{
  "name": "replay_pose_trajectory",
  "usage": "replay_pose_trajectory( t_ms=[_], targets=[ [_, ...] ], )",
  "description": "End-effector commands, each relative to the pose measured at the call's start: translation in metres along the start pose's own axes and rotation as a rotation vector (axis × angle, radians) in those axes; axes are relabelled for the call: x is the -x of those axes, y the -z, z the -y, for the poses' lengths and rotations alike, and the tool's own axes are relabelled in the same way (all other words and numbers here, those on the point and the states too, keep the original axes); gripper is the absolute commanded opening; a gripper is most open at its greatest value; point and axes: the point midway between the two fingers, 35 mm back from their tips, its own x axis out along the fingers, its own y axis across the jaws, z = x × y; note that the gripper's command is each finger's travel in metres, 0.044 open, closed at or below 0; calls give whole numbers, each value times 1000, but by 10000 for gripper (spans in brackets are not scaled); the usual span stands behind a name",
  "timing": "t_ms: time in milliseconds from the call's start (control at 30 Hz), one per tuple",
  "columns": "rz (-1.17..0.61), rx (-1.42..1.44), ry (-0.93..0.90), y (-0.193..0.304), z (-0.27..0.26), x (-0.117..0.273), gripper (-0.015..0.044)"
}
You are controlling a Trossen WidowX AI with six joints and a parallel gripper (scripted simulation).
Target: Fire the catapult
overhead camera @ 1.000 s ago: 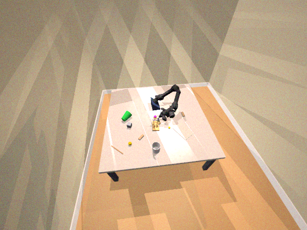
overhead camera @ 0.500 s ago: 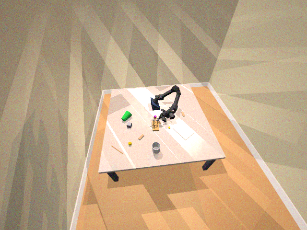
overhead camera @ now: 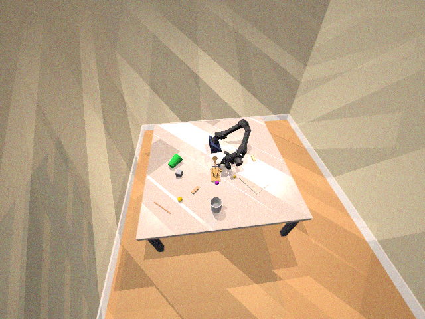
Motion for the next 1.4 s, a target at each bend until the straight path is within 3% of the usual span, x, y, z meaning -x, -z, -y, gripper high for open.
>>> replay_pose_trajectory(
  t_ms=[0, 133, 233, 267, 800, 1367],
  targets=[
    [9, -6, 43, 21, 9, 66, 0],
    [7, -5, 45, 38, 0, 108, 0],
    [7, -5, 45, 39, -1, 110, 0],
    [13, -11, 52, 29, 6, 90, 26],
    [184, -439, 173, 50, 81, 86, 440],
    [498, -914, 269, 88, 172, 87, 440]
  ],
)
